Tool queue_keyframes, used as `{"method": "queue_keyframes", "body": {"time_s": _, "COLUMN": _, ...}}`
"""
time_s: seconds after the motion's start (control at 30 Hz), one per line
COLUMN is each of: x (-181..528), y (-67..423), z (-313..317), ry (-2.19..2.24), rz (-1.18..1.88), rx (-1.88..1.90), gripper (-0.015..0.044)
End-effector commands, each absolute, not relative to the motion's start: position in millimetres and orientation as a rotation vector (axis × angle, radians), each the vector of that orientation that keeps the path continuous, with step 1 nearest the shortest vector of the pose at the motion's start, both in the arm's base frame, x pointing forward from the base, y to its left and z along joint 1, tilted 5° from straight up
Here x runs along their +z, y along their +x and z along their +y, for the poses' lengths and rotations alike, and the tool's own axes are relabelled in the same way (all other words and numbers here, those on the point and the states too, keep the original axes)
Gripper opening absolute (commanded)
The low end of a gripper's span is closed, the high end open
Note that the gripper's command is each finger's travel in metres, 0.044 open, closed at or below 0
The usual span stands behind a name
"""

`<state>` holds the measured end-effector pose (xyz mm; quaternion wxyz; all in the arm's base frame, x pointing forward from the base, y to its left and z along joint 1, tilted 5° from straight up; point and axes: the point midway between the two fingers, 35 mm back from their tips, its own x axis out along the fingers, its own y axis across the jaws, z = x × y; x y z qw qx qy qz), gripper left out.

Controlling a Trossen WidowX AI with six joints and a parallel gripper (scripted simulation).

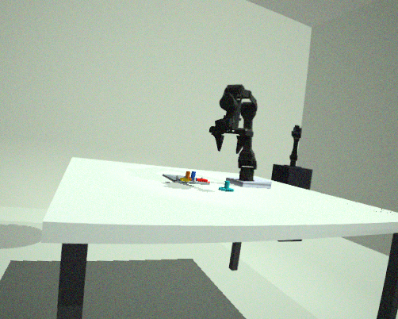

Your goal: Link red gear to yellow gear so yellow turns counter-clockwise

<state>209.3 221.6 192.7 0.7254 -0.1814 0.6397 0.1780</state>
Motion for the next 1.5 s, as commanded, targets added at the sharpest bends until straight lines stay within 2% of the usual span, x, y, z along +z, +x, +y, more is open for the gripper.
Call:
{"method": "queue_keyframes", "body": {"time_s": 0.0, "x": 196.1, "y": 169.3, "z": 253.3, "ry": -0.378, "rz": 1.426, "rx": 0.372, "gripper": 0.044}}
{"method": "queue_keyframes", "body": {"time_s": 1.47, "x": 197.0, "y": 161.9, "z": 258.2, "ry": -0.373, "rz": 1.428, "rx": 0.369, "gripper": 0.044}}
